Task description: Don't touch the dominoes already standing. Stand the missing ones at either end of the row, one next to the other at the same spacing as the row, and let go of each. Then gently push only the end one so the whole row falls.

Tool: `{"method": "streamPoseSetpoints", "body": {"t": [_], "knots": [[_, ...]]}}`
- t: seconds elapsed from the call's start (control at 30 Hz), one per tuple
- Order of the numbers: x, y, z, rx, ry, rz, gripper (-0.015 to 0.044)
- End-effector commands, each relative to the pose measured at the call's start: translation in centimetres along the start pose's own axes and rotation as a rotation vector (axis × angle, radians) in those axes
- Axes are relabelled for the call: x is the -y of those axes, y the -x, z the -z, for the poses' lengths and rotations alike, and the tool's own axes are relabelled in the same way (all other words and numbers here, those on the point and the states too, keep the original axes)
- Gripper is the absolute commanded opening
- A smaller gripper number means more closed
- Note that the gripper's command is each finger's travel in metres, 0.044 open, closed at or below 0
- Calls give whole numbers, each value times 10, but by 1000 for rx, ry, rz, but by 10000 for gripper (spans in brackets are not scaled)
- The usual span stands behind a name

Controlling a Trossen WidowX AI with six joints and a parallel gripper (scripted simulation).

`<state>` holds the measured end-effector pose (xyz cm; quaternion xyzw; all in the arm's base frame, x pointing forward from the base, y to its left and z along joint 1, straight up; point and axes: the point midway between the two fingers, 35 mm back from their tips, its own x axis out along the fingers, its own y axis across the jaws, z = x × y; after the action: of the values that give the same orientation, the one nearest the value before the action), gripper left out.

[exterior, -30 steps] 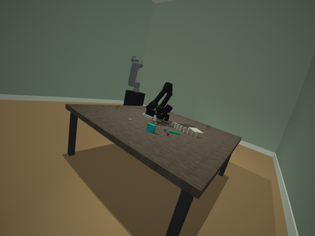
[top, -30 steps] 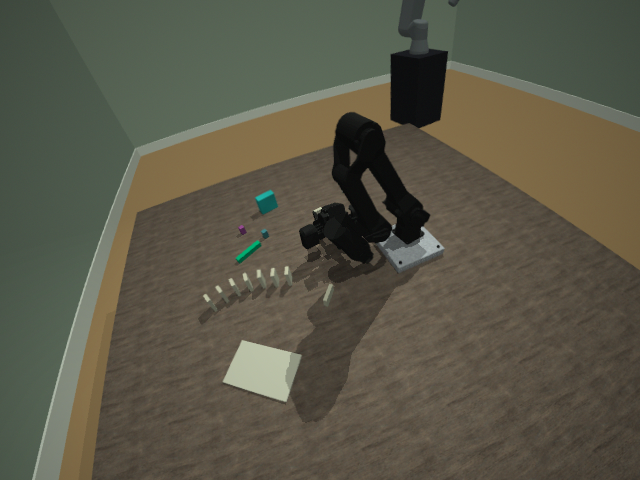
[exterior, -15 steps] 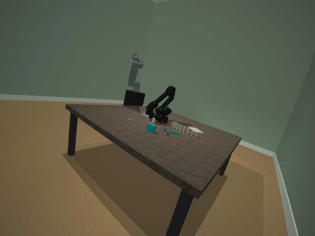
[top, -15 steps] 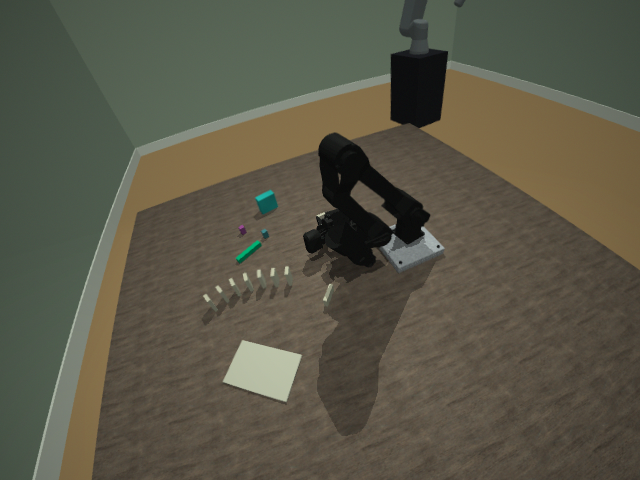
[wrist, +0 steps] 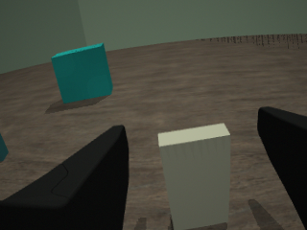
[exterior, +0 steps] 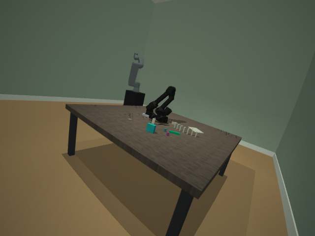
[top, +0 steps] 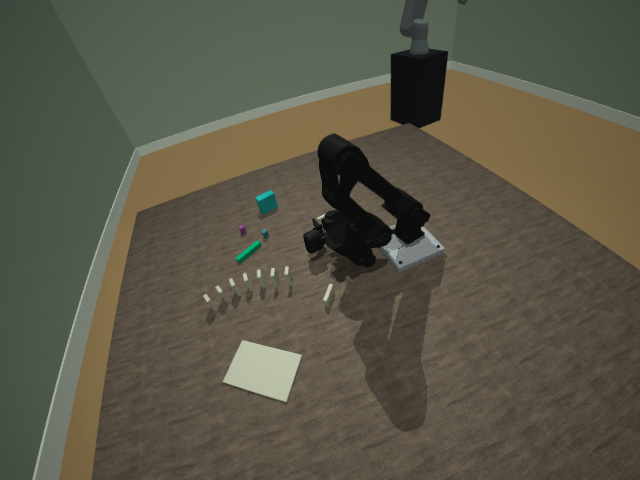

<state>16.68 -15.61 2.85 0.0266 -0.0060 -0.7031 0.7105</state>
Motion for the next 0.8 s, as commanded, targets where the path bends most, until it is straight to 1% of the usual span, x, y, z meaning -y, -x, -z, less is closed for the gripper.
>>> {"method": "streamPoseSetpoints", "body": {"t": [0.0,0.1,0.13,0.27,0.57,0.67,0.77], "knots": [[-1,0,1,-3,-4,-3,343],[-1,0,1,-3,-4,-3,422],[-1,0,1,-3,-4,-3,440],[-2,0,-3,-2,-4,-3,440],[-4,1,-43,0,-3,0,440],[-3,1,-50,0,-3,0,440],[-9,4,-54,-1,75,-16,440]]}}
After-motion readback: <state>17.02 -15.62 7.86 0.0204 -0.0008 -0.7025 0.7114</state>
